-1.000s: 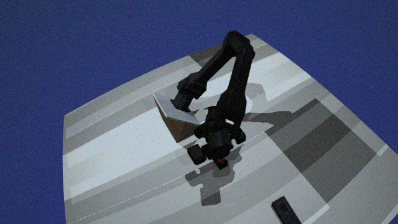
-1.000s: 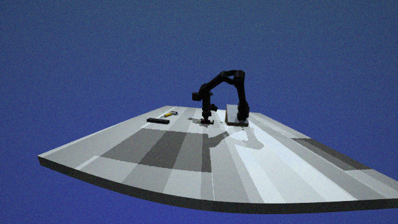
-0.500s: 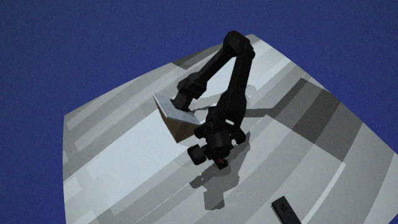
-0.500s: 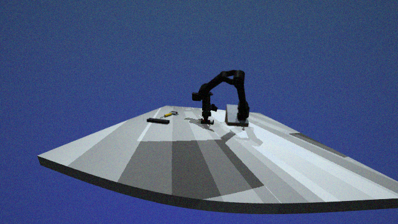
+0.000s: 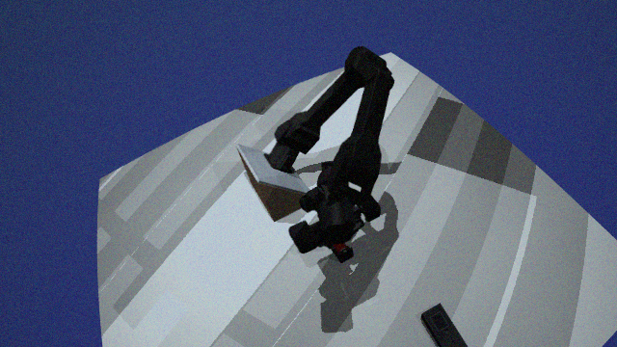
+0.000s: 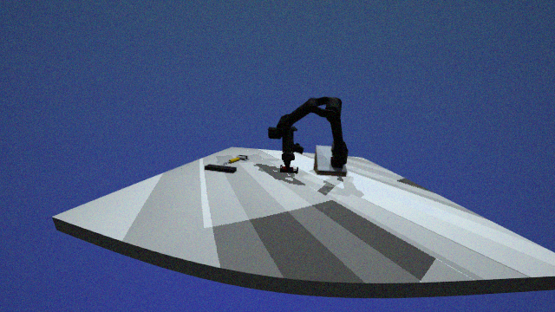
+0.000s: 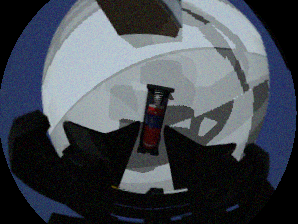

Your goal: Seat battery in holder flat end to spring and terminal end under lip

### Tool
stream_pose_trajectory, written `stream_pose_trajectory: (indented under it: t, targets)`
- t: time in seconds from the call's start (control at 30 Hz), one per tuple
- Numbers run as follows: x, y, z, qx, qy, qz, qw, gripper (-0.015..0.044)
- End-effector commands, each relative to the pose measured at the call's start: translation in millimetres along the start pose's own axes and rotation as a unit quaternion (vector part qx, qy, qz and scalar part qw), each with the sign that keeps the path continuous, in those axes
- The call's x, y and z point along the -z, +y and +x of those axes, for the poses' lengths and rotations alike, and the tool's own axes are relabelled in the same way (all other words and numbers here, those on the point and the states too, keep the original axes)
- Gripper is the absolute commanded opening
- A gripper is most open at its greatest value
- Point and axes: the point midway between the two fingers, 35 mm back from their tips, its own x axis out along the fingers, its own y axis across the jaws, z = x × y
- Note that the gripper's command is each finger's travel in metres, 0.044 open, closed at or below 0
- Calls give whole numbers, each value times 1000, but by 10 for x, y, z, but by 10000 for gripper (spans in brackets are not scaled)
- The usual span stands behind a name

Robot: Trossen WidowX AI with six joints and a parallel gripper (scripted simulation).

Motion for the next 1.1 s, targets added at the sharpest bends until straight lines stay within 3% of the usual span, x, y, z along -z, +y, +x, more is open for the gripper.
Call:
stream_pose_trajectory:
  t: [0.0, 0.07, 0.4, 1.07]
  targets:
    - [6, -3, -62, -3, 1, -6, 1000, 178]
    - [6, -3, -62, -3, 1, -6, 1000, 178]
    - [-43, 52, -721, -4, 1, -5, 1000, 440]
    - [-41, 70, -774, -4, 1, -5, 1000, 440]
